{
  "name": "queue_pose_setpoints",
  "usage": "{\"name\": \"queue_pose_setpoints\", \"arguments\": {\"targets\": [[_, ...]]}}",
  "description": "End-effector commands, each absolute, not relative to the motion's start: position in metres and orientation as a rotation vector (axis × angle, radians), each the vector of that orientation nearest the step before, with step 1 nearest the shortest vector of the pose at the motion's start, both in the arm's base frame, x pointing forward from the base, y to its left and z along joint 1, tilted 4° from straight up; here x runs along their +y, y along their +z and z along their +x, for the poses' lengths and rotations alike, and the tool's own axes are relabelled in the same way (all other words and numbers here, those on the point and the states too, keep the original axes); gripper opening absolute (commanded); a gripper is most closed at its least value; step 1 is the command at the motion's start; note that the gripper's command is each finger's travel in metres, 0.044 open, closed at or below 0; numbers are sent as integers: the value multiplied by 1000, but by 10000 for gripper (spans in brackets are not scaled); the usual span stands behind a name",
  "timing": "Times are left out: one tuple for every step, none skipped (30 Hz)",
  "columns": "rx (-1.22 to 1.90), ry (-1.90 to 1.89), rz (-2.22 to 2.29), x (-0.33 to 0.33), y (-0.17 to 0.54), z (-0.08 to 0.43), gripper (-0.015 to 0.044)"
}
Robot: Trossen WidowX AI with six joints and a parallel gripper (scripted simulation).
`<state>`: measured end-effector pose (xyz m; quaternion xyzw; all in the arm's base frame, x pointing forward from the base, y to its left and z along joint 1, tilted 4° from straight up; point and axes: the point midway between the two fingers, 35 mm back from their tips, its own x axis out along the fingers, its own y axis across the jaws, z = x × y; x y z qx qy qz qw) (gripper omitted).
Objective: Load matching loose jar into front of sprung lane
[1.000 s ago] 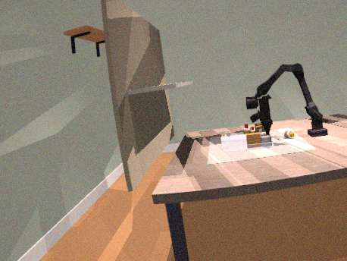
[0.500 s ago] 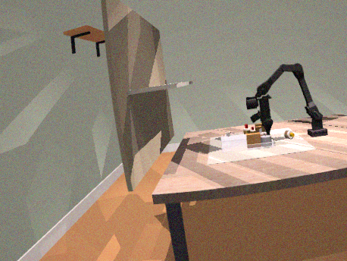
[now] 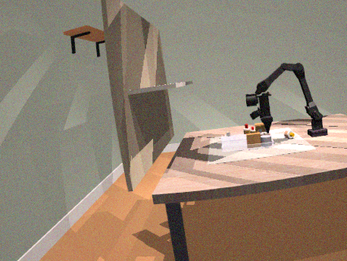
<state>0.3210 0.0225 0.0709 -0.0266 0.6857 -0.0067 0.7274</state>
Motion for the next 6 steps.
{"name": "queue_pose_setpoints", "arguments": {"targets": [[1504,-19,-57,22,74,314,275],[1504,-18,-57,22,74,311,275],[1504,-18,-57,22,74,307,275],[1505,-18,-57,22,74,304,275],[1505,-18,-57,22,74,300,275],[1505,-18,-57,22,74,296,275]]}}
